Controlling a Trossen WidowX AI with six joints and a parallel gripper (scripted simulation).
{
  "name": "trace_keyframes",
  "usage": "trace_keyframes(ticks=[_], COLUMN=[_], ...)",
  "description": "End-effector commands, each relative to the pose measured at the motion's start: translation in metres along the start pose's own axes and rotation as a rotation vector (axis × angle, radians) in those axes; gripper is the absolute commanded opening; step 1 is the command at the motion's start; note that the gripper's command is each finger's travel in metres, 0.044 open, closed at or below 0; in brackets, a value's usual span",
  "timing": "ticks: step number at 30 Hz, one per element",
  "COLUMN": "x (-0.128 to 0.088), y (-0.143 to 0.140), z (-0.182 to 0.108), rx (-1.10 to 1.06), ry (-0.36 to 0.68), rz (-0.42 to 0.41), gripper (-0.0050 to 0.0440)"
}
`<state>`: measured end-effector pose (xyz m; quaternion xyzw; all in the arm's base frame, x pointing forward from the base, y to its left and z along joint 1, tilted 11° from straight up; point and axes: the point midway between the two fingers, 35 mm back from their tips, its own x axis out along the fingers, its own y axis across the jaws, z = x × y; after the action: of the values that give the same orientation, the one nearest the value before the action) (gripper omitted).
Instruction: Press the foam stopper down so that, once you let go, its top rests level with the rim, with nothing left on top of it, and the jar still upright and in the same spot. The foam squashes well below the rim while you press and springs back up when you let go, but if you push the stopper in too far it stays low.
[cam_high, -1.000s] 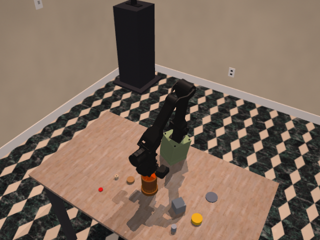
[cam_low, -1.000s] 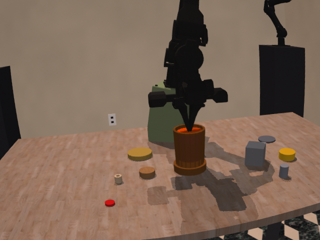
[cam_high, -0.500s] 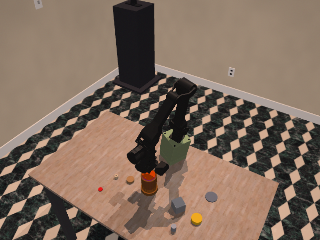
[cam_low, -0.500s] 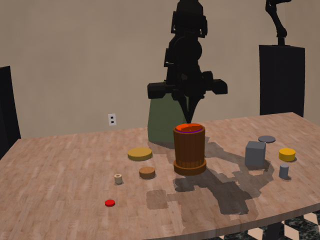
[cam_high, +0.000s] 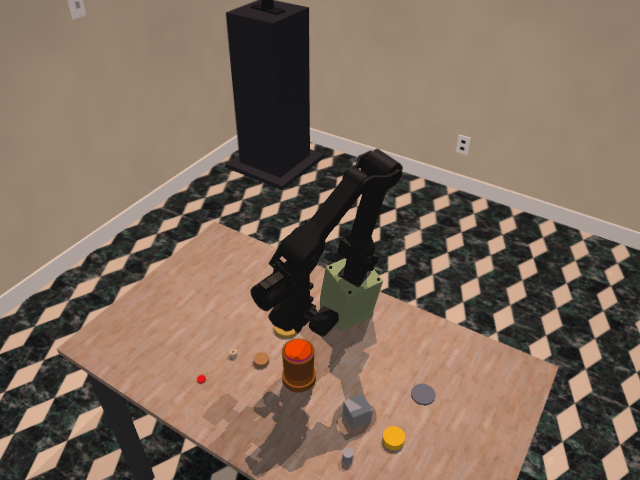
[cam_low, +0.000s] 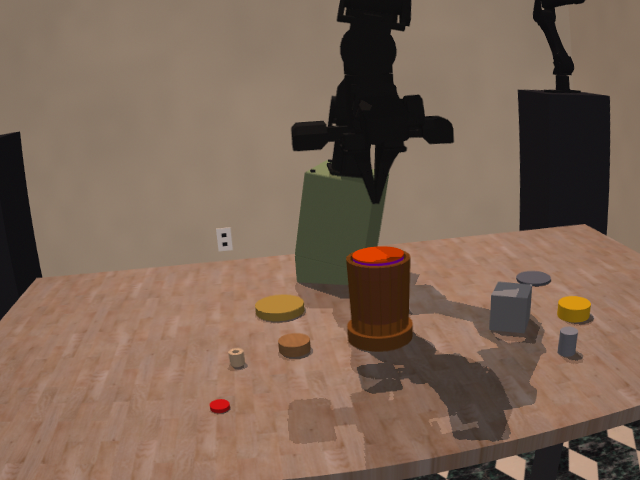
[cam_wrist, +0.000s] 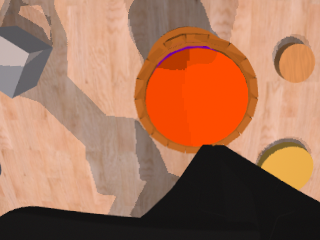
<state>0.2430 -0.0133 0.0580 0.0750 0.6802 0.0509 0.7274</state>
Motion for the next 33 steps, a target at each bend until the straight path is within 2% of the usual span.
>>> trace_keyframes(ticks=[1,33], x=[-0.0081,-0.0053], y=[0.0008,0.0004], z=[0.0056,0.0034], rx=[-0.008,-0.003], ry=[-0.028,-0.019], rz=[0.000,-0.002], gripper=[0.0000,0.0000])
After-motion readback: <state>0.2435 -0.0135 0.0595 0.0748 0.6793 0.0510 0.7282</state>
